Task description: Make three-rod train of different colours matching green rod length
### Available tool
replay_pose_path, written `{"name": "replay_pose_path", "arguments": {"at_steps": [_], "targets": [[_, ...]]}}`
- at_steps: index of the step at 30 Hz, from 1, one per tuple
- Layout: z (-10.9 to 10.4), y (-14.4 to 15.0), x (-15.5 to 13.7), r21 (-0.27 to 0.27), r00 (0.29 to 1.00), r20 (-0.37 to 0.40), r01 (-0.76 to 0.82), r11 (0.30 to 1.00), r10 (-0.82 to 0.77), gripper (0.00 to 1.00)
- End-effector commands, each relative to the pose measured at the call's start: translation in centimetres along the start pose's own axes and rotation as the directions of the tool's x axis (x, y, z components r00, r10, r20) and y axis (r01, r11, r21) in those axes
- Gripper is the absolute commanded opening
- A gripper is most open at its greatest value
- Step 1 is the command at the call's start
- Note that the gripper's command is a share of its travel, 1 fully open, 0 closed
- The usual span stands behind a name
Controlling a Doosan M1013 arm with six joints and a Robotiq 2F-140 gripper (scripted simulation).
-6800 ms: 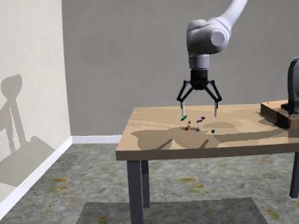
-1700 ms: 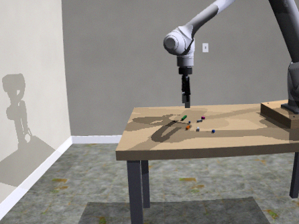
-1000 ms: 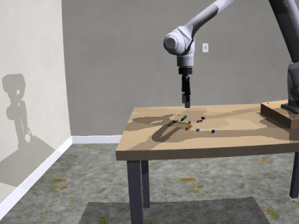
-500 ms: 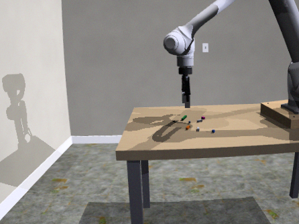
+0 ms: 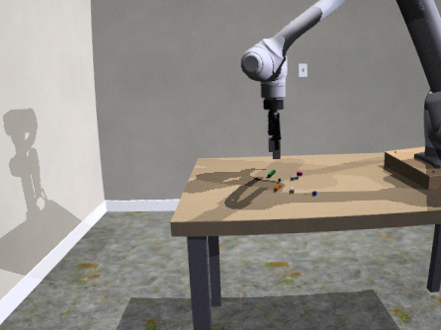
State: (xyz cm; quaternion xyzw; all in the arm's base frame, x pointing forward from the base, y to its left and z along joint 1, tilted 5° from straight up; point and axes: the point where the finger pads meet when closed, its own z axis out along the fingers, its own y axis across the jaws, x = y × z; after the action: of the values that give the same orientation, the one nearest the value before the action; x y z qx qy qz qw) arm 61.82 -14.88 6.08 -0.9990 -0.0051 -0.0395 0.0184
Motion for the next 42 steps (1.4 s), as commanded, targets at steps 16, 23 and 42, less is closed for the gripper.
{"name": "replay_pose_path", "arguments": {"at_steps": [16,23,42], "targets": [[0.0,0.0,0.0,0.0,1.0,0.0,0.0,1.0,0.0,1.0],[-0.1,-1.9,-0.1,0.0,0.999,0.0,-0.048,0.999,0.048,1.0],[-1.5,-20.8,-4.4,-0.002,0.852,0.001,-0.524,0.852,0.524,1.0]]}}
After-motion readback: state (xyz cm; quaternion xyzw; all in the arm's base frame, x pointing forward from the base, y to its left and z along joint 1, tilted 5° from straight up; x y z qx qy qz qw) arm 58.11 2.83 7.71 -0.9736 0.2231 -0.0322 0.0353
